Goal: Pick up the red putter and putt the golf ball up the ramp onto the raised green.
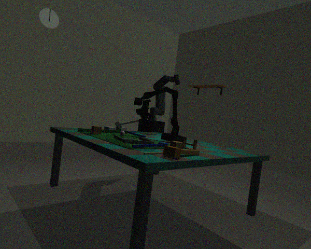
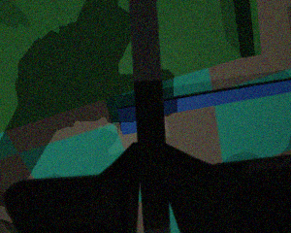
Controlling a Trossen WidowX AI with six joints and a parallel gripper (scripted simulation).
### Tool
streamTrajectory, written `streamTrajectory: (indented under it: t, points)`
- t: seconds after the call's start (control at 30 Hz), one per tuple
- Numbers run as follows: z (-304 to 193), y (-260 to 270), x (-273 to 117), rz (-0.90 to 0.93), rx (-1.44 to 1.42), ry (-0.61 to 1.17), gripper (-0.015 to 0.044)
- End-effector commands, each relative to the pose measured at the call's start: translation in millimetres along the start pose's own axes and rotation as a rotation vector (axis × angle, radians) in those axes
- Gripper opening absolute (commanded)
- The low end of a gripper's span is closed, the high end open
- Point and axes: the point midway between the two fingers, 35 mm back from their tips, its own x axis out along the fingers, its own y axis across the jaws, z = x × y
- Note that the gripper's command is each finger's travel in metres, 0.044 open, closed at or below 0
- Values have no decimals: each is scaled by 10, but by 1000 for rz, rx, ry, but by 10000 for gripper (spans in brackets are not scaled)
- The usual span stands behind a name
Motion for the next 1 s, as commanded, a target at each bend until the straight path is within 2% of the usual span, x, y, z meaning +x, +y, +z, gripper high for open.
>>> streamTrajectory:
  t: [0.0,0.77,0.97]
  points:
    - [-14,6,150,4,7,7,0]
    - [-18,9,448,4,7,7,0]
    - [-15,7,420,2,1,4,0]
